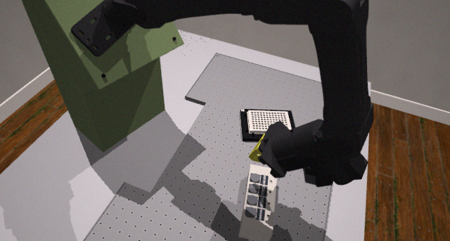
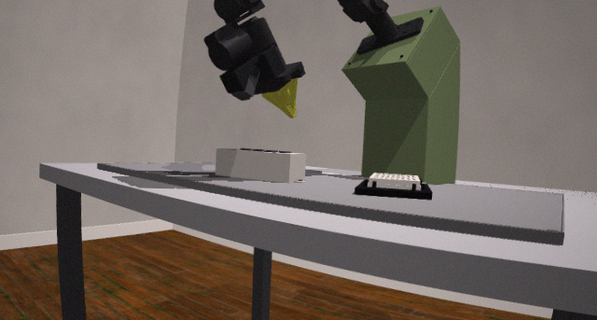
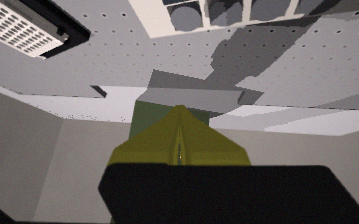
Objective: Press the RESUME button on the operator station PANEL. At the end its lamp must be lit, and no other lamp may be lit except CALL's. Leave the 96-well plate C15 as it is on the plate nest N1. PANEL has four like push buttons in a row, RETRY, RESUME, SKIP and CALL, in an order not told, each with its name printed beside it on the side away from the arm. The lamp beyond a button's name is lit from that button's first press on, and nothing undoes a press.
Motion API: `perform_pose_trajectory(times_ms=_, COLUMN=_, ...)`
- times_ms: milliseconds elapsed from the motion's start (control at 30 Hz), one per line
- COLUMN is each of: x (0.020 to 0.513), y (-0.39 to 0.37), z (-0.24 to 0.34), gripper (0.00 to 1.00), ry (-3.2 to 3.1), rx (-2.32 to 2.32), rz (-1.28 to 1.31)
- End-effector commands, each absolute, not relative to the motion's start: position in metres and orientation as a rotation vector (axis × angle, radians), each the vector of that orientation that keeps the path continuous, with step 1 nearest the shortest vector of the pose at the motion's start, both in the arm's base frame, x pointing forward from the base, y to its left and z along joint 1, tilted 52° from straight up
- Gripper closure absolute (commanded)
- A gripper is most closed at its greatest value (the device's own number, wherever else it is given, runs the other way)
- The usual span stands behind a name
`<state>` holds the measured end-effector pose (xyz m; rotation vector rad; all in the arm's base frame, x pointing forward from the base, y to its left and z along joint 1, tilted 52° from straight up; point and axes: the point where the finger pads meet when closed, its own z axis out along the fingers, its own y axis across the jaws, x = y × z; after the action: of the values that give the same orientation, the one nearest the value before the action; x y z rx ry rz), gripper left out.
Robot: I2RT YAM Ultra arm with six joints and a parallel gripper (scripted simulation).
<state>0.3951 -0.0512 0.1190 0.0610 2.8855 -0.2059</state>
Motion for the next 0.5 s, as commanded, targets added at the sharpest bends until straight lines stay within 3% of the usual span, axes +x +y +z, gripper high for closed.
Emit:
perform_pose_trajectory(times_ms=0, x=0.412, y=-0.043, z=0.133, gripper=1.00, ry=2.775, rx=-0.010, rz=-0.185)
perform_pose_trajectory(times_ms=467, x=0.413, y=-0.061, z=0.140, gripper=1.00, ry=2.599, rx=-0.101, rz=-0.237)
